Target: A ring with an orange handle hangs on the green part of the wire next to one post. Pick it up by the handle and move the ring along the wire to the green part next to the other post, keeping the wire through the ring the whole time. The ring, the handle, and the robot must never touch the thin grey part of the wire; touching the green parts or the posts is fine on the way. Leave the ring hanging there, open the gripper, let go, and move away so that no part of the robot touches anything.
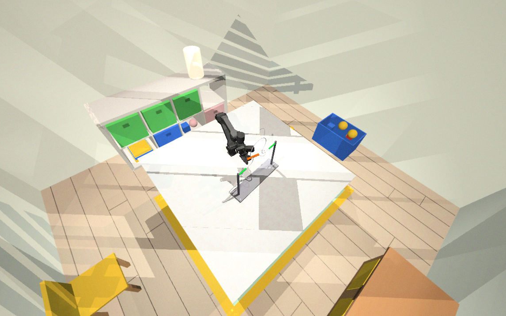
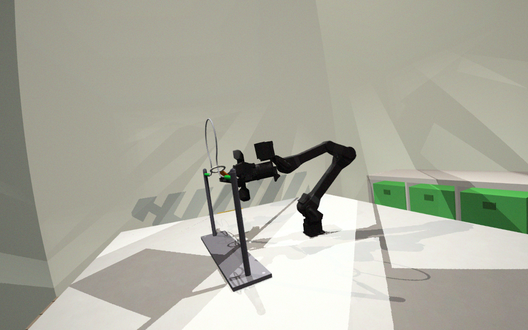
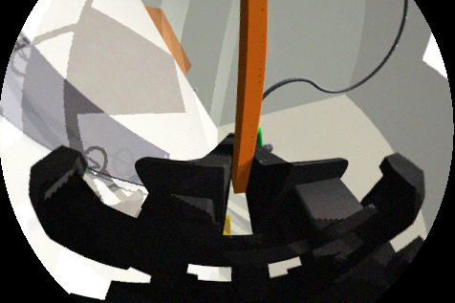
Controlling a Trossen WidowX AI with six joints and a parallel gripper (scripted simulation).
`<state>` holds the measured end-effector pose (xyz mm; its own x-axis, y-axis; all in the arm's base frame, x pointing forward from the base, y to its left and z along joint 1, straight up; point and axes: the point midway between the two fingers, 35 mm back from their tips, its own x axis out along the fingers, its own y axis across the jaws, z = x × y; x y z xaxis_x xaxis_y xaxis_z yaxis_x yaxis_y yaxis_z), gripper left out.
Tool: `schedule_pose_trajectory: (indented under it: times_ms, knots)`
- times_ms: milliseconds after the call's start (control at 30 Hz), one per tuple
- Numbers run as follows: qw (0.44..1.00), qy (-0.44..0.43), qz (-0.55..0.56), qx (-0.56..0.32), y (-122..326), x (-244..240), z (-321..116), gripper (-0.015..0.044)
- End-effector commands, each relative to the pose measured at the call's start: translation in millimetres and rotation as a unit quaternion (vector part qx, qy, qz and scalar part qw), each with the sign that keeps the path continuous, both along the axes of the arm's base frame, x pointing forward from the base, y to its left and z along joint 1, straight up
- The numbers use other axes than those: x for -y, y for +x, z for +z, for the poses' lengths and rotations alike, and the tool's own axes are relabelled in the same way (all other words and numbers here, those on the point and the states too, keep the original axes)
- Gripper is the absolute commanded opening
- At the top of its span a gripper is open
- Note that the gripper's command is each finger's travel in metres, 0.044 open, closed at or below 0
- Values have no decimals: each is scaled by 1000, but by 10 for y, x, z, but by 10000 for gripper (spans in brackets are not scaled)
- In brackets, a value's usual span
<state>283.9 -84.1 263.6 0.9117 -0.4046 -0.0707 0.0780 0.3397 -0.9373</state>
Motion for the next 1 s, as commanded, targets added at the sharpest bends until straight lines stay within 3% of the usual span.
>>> schedule_pose_trajectory:
  times_ms: [0, 967]
  knots:
    - [999, 48, -1, -3, -17, -58, -121, -150]
    - [920, 390, 3, -43, -95, -839, -809, -150]
